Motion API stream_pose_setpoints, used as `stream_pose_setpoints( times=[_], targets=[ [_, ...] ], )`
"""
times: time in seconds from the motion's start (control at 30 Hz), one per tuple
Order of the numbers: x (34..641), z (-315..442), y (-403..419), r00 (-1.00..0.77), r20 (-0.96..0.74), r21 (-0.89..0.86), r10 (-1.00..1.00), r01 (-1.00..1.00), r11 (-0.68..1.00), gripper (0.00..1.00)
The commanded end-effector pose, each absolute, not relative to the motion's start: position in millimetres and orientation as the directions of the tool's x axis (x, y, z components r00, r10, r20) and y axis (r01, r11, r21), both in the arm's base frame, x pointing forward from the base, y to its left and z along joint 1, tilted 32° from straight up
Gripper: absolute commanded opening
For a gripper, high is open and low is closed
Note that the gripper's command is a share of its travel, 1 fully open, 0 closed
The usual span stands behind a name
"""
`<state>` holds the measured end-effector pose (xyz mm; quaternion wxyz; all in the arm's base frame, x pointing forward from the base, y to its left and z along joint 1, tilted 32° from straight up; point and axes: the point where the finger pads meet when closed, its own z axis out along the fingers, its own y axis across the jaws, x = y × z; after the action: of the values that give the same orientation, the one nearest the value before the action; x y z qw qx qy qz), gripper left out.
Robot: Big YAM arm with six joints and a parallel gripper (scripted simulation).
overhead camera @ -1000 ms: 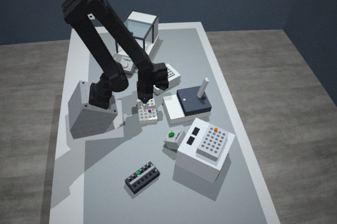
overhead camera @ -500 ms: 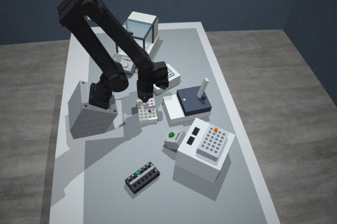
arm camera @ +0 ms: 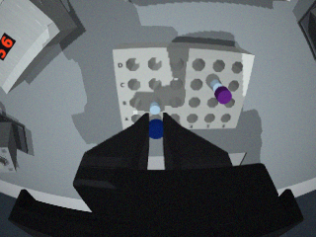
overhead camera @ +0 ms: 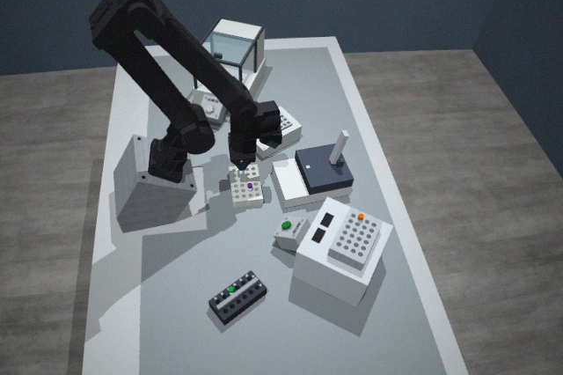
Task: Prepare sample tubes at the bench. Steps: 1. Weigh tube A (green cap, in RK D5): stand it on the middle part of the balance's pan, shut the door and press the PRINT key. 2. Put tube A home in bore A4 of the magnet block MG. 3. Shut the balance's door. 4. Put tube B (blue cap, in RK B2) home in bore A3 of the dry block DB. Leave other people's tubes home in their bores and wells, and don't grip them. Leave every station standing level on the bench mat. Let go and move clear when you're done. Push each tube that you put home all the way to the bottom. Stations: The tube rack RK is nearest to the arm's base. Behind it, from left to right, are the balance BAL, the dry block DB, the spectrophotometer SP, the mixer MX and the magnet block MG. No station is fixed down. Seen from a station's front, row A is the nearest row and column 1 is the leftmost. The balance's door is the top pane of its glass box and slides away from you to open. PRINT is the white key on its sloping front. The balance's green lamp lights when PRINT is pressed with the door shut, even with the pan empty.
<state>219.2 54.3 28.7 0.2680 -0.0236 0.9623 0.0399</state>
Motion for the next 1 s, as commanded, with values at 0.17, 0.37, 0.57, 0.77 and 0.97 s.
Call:
stream_pose_setpoints(
  times=[0.17, 0.37, 0.57, 0.77, 0.97],
  targets=[
    [229, 53, 61, -0.833, -0.553, 0.079, -0.016, -0.072, 0.994, 0.09],
    [224, 43, 57, -0.843, -0.538, 0.071, -0.021, -0.07, 0.995, 0.09],
    [223, 43, 57, -0.843, -0.538, 0.071, -0.021, -0.07, 0.995, 0.09],
    [223, 43, 57, -0.843, -0.538, 0.071, -0.021, -0.07, 0.995, 0.09],
    [223, 42, 57, -0.843, -0.538, 0.071, -0.021, -0.07, 0.995, 0.09]
  ],
)
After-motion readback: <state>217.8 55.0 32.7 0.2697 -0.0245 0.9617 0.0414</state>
